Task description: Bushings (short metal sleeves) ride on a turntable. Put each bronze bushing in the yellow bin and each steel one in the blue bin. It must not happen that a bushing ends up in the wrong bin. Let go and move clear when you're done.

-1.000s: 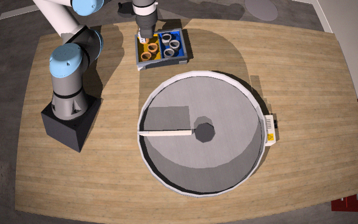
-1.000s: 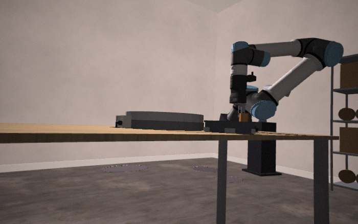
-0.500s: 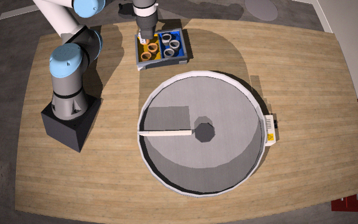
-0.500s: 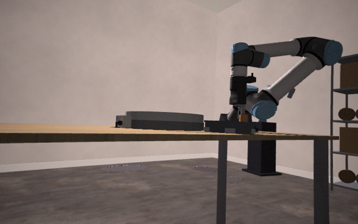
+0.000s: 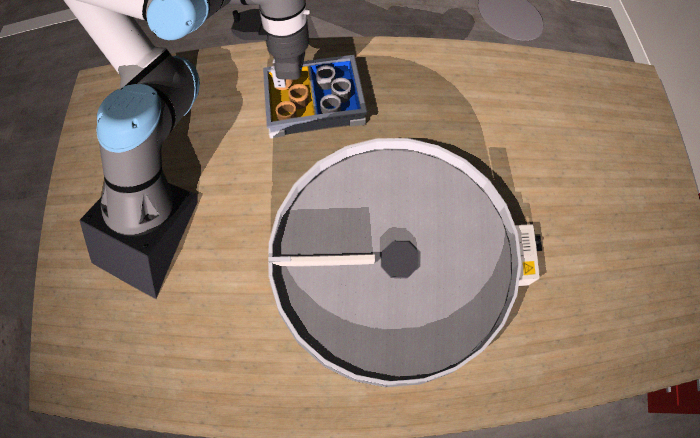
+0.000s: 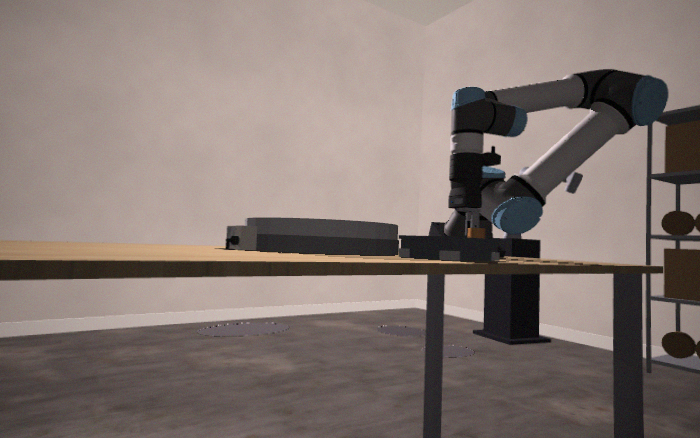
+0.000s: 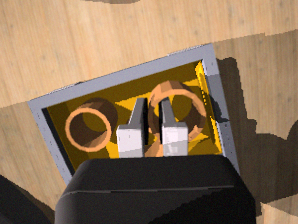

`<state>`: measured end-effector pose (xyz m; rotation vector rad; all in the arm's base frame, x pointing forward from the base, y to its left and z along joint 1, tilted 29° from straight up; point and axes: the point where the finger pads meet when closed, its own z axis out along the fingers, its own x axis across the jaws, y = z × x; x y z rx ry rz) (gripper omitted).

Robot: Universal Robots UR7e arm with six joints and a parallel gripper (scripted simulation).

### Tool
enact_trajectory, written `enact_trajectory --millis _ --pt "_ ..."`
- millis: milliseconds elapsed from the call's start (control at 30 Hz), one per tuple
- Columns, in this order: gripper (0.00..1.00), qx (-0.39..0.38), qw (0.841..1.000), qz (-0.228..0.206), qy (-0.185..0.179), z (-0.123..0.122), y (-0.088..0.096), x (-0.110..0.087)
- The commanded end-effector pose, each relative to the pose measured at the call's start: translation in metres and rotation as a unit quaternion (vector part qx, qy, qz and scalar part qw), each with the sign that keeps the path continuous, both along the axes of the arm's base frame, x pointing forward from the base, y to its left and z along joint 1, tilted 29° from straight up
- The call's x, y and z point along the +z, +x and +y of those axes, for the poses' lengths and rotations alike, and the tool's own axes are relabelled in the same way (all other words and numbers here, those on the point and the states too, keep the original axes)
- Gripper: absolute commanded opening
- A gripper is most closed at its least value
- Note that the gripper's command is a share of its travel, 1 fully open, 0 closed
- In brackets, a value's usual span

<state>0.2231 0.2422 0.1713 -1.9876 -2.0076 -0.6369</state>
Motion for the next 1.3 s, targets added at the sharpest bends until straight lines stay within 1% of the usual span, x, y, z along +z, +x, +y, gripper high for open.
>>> enact_trajectory --millis 0,267,633,1100,1267 --pt "0.0 0.0 1.0 0.002 -0.001 0.002 0.0 -0.005" --pt "0.0 0.0 1.0 0.0 0.0 0.002 0.001 -0.004" --pt "0.0 0.0 1.0 0.002 -0.001 0.007 0.002 -0.014" --pt "0.0 0.0 1.0 0.0 0.0 0.007 0.002 -0.014" --pt "0.0 0.0 1.0 0.001 0.0 0.009 0.003 -0.018"
